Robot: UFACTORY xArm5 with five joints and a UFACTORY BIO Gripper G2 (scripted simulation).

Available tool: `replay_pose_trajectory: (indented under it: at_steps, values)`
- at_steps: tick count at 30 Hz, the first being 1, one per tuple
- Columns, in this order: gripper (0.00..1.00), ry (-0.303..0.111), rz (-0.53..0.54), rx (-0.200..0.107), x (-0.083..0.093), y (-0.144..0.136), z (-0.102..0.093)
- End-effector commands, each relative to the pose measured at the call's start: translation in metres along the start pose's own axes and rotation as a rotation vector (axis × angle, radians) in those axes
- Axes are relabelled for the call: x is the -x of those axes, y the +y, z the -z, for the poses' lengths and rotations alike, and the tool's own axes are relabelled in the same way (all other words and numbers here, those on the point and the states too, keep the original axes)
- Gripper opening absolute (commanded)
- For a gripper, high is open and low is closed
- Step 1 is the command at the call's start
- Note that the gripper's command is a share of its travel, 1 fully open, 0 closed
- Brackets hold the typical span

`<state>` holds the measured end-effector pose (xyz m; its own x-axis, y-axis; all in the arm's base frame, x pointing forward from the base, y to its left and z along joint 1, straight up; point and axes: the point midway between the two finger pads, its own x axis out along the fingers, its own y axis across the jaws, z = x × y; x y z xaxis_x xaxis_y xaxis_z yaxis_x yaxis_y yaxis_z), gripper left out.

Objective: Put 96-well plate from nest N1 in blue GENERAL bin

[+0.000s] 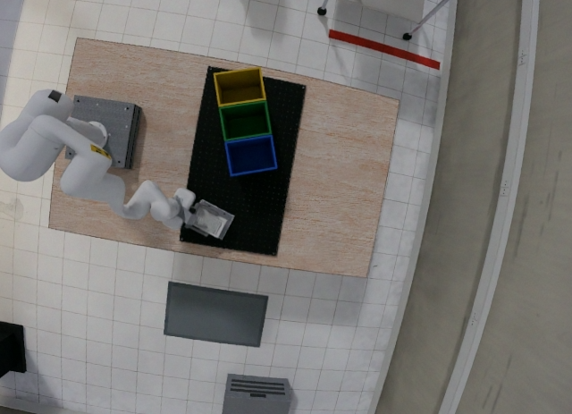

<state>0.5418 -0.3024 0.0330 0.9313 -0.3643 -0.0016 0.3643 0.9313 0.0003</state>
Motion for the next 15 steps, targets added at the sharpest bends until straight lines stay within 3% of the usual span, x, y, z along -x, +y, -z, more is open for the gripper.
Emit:
replay_pose_trajectory:
  at_steps: [1,15]
  values:
    - [0.0,-0.002,0.0,0.008,-0.001,0.0,-0.008]
    - [0.0,-0.002,0.0,0.008,-0.001,0.0,-0.028]
